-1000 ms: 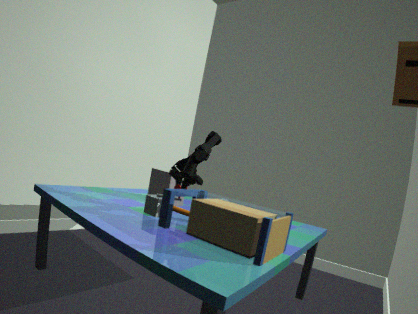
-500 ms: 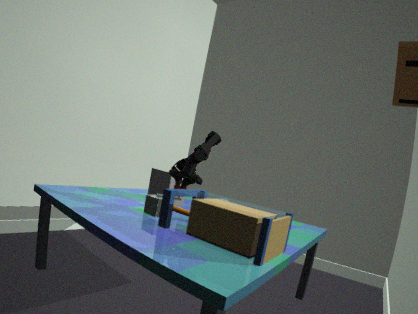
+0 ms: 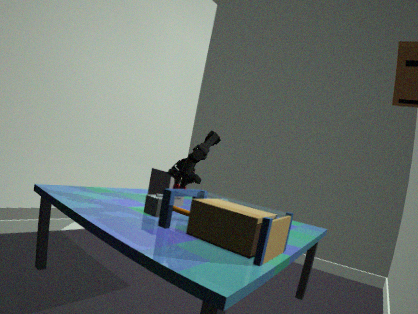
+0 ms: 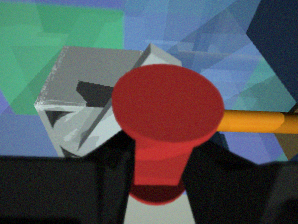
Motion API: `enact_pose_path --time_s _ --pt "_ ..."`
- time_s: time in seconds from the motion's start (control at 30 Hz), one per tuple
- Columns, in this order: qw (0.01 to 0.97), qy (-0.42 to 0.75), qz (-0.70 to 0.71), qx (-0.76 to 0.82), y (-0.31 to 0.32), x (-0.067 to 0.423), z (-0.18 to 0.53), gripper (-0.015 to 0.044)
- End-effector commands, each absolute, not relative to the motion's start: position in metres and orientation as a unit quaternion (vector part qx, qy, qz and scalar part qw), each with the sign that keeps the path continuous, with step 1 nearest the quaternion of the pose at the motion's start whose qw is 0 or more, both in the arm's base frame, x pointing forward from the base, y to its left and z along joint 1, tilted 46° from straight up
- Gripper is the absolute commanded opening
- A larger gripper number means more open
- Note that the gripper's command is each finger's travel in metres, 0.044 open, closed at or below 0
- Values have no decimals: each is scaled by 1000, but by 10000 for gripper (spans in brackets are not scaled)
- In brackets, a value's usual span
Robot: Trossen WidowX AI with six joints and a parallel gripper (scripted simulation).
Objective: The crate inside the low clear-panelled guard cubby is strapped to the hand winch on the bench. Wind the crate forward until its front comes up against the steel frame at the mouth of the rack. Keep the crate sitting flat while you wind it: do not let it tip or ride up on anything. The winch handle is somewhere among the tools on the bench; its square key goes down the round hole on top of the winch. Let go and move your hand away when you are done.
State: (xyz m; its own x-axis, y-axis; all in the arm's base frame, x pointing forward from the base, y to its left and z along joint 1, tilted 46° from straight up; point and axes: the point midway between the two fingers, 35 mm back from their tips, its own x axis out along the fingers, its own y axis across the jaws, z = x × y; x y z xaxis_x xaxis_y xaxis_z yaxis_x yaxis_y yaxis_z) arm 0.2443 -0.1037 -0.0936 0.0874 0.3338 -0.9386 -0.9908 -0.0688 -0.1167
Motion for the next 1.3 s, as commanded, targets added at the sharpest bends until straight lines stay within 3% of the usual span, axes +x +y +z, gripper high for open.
enact_pose_path --time_s 0.0,1.27 --pt "578 359 578 -451 -99 236 -94 0" --pt "577 360 578 -450 -97 194 -93 0"
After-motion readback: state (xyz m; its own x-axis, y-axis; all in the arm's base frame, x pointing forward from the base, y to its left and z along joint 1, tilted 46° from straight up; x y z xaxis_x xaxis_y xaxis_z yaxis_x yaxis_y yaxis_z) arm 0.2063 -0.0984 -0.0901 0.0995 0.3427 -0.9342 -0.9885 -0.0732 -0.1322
